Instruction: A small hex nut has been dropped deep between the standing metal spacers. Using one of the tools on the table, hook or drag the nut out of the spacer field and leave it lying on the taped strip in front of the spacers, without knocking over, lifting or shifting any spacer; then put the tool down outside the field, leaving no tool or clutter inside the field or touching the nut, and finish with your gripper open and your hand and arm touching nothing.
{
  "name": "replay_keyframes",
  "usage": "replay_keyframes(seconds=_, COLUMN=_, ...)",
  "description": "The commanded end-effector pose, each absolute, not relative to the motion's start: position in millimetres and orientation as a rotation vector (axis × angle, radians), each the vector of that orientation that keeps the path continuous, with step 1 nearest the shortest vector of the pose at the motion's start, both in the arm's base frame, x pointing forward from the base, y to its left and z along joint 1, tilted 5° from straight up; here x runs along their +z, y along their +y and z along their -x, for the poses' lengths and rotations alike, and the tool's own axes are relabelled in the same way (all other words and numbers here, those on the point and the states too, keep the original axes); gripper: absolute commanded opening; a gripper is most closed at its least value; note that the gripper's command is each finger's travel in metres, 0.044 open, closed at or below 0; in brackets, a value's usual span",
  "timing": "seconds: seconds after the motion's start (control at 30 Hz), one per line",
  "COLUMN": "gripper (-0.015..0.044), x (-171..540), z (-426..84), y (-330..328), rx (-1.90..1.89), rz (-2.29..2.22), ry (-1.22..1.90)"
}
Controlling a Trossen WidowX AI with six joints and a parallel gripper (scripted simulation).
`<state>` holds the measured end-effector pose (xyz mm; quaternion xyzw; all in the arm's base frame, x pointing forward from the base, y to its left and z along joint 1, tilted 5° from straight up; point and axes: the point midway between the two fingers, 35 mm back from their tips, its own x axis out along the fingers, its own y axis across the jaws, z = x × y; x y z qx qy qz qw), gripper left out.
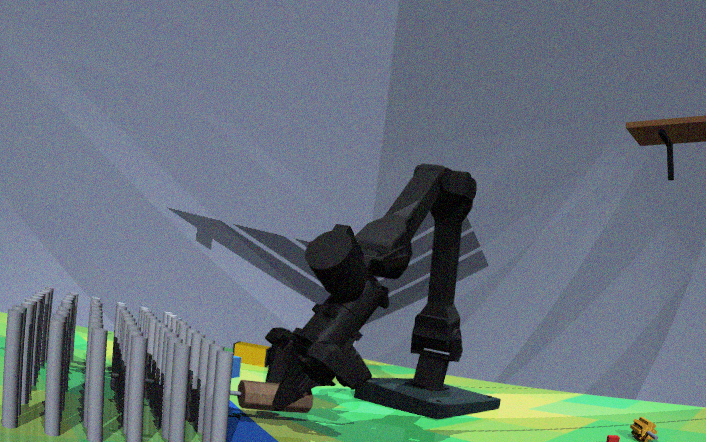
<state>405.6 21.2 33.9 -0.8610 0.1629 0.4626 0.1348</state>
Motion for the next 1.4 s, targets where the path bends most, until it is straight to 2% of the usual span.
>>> replay_keyframes(seconds=0.0, gripper=0.0, x=36, z=-411, y=20, rx=1.333, rz=2.5, ry=0.465)
replay_keyframes(seconds=1.37, gripper=0.0, x=23, z=-428, y=11, rx=1.33, rz=2.502, ry=0.466)
